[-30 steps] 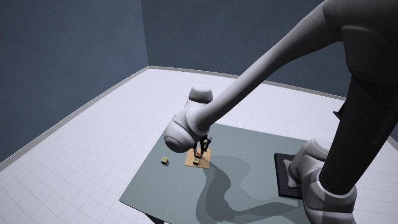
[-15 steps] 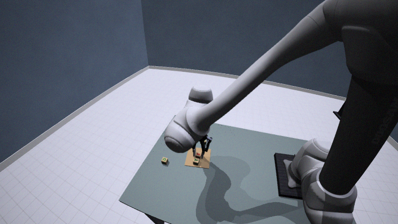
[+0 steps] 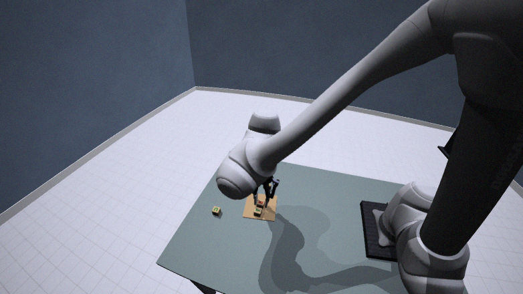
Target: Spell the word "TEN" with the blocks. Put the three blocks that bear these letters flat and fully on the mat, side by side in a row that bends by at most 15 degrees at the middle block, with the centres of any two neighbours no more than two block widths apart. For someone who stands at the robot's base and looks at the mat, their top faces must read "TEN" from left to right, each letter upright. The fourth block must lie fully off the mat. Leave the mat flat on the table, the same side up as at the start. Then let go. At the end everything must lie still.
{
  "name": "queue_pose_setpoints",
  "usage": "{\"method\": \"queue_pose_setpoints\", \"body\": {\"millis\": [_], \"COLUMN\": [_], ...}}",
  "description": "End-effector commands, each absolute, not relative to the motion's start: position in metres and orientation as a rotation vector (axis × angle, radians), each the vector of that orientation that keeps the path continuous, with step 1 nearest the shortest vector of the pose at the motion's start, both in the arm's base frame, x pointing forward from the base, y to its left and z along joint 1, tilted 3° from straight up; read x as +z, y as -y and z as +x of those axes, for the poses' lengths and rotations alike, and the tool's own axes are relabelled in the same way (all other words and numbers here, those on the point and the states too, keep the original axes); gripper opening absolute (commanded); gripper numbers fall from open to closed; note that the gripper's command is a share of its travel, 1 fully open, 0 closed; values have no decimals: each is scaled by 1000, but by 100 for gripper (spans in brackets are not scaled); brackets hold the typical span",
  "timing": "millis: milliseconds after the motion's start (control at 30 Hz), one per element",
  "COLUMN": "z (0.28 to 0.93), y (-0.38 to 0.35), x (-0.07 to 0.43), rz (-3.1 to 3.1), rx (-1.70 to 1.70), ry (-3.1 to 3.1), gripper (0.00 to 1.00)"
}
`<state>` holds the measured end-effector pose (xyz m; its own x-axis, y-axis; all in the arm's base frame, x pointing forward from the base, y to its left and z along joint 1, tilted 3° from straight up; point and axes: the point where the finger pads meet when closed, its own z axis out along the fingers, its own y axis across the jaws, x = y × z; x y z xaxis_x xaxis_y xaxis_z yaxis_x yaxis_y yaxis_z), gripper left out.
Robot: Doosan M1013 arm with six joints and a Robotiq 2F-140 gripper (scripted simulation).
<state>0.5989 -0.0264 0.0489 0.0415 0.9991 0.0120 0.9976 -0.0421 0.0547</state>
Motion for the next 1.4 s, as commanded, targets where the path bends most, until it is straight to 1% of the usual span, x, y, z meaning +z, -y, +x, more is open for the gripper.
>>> {"method": "queue_pose_setpoints", "body": {"millis": [0,433,733,767,1367], "z": [598,594,594,594,594], "y": [25,26,26,26,26], "x": [60,120,129,129,129], "rz": [2247,2247,2247,2247,2247], "rx": [71,71,71,71,71], "ry": [-2152,-2152,-2152,-2152,-2152], "gripper": [28,28,28,100,100]}}
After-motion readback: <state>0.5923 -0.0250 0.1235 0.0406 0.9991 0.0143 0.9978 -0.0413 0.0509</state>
